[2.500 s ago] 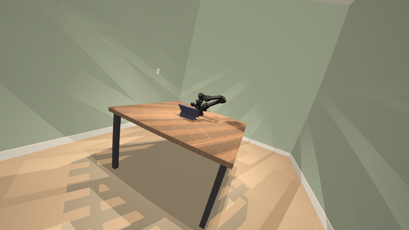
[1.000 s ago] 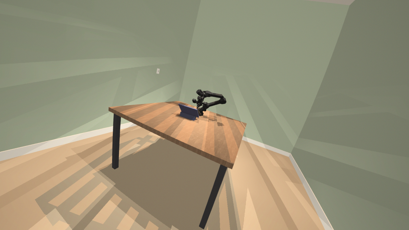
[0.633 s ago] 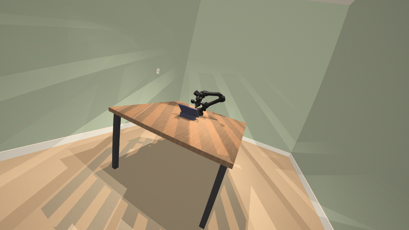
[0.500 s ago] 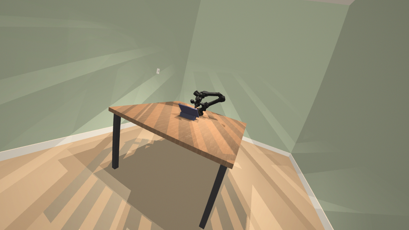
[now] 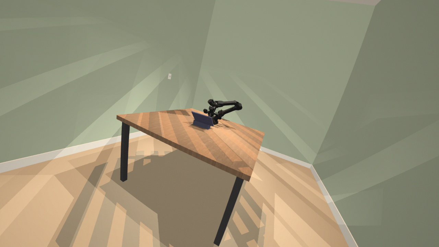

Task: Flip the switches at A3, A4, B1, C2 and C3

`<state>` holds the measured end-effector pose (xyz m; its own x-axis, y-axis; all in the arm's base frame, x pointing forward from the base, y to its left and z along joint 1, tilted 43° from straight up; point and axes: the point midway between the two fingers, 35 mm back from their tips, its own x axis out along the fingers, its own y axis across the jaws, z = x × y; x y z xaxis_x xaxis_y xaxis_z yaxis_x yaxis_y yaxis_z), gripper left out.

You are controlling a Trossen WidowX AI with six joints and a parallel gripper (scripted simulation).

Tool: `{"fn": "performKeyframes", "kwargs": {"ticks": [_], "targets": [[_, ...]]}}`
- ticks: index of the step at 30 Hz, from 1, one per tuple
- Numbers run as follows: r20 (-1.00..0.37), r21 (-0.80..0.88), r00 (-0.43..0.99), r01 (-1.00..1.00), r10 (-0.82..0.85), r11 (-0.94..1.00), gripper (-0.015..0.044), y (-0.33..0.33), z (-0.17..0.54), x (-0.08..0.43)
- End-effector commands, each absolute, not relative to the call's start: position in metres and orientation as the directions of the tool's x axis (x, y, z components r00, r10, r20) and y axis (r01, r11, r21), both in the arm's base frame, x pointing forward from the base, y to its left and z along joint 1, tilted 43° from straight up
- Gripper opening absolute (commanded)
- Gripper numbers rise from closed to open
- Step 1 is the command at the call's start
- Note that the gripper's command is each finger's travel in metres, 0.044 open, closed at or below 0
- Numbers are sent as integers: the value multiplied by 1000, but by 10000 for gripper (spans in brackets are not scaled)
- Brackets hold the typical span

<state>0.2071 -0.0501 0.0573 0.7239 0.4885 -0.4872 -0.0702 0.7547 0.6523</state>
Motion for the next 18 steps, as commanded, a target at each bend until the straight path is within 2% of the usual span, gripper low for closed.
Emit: {"fn": "performKeyframes", "kwargs": {"ticks": [1,18], "targets": [[-484,662,722,-68,494,746,0,-47,55,206],[-483,662,723,-68,495,746,0,-35,45,222]]}}
